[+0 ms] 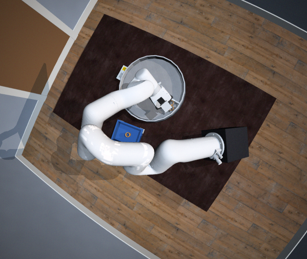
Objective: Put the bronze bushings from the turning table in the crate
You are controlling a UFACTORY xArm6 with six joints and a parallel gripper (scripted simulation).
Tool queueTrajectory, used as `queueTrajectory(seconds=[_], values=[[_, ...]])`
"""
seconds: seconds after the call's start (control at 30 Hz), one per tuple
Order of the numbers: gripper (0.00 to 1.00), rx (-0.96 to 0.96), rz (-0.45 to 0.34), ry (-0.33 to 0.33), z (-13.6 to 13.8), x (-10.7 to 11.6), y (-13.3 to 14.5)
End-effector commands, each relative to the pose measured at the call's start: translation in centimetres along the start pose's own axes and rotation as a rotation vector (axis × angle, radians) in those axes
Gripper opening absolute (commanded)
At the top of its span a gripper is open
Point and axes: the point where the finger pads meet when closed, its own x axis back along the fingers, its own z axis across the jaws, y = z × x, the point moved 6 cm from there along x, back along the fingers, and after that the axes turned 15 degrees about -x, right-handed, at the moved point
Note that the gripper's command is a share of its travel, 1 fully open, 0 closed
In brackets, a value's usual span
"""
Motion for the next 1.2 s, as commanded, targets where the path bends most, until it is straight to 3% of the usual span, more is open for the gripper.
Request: queueTrajectory(seconds=[0.0, 0.23, 1.17], values=[[0.13, 0.0, -0.002, 0.0, 0.0, -0.1, 0.1], [0.13, 0.0, -0.002, 0.0, 0.4, -1.7, 1.4], [0.13, 0.0, -0.002, 0.0, 0.6, -2.5, 2.1]])
